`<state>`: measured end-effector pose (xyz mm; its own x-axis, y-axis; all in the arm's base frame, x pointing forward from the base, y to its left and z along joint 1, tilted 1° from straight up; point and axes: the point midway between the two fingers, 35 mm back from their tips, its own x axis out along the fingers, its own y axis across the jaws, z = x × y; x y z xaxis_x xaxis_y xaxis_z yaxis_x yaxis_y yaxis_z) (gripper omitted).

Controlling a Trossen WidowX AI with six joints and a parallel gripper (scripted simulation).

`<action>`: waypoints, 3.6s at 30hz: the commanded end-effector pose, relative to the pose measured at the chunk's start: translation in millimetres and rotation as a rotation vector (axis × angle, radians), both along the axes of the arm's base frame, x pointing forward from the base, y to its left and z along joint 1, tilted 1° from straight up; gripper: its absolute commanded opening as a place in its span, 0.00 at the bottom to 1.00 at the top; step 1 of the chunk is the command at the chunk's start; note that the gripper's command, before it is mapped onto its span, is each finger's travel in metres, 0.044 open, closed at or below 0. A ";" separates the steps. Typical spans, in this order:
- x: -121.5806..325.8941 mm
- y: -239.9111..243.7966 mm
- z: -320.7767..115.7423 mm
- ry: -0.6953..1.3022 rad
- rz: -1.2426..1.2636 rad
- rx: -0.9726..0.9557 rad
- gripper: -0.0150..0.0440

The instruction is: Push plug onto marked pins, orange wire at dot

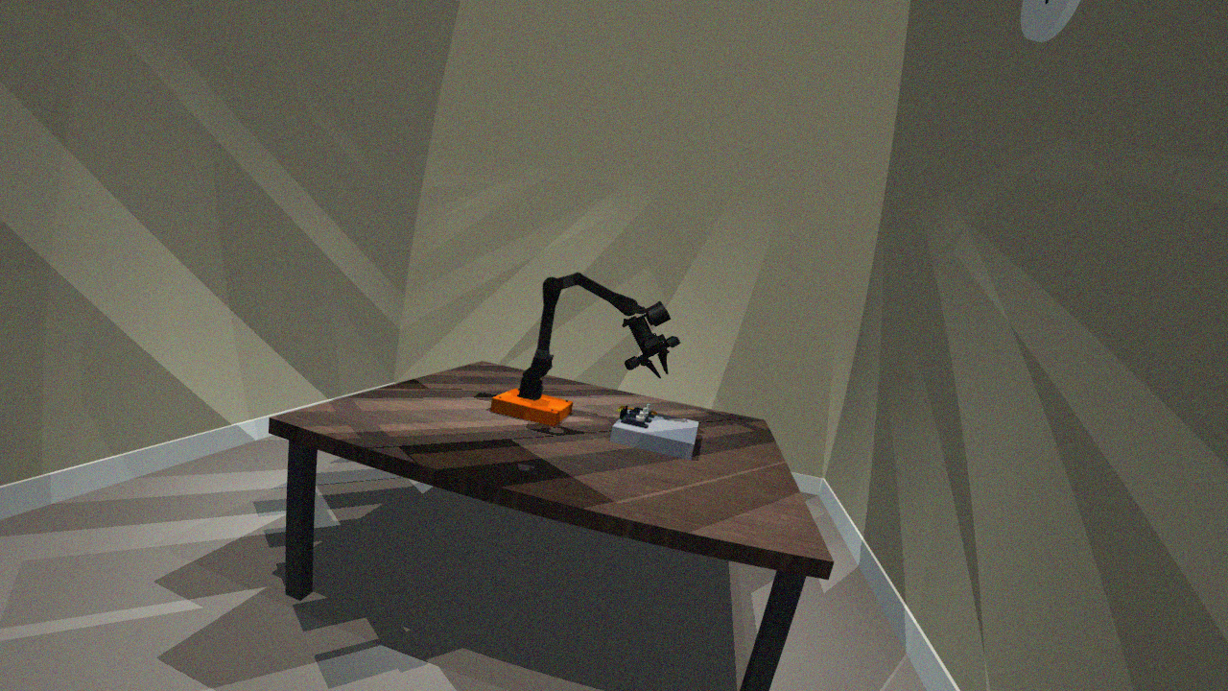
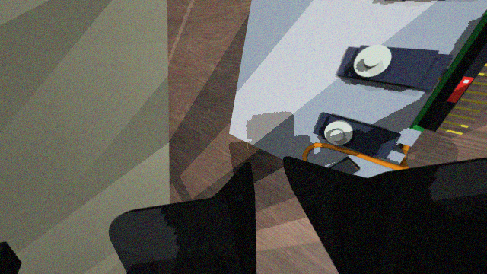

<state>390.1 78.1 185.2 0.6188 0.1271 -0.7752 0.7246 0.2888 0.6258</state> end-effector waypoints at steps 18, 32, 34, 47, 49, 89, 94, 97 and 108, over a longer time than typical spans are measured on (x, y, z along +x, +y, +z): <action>-10.8 34.7 -58.7 0.458 -0.472 0.195 0.45; -25.6 50.3 -87.4 0.664 -0.794 0.192 0.45; -25.6 50.3 -87.4 0.664 -0.794 0.192 0.45; -24.6 51.1 -115.1 0.664 -0.794 0.192 0.45; -24.5 51.2 -117.6 0.664 -0.794 0.192 0.45; -36.0 35.6 -66.2 0.664 -0.609 0.120 0.25; -44.2 24.9 -64.5 0.662 -0.464 0.064 0.25; -49.4 18.6 -63.8 0.659 -0.377 0.030 0.25; -69.5 -3.1 -62.4 0.641 -0.058 -0.091 0.25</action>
<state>326.1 79.6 123.0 0.0342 0.0200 -0.9992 0.9814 0.1885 0.0374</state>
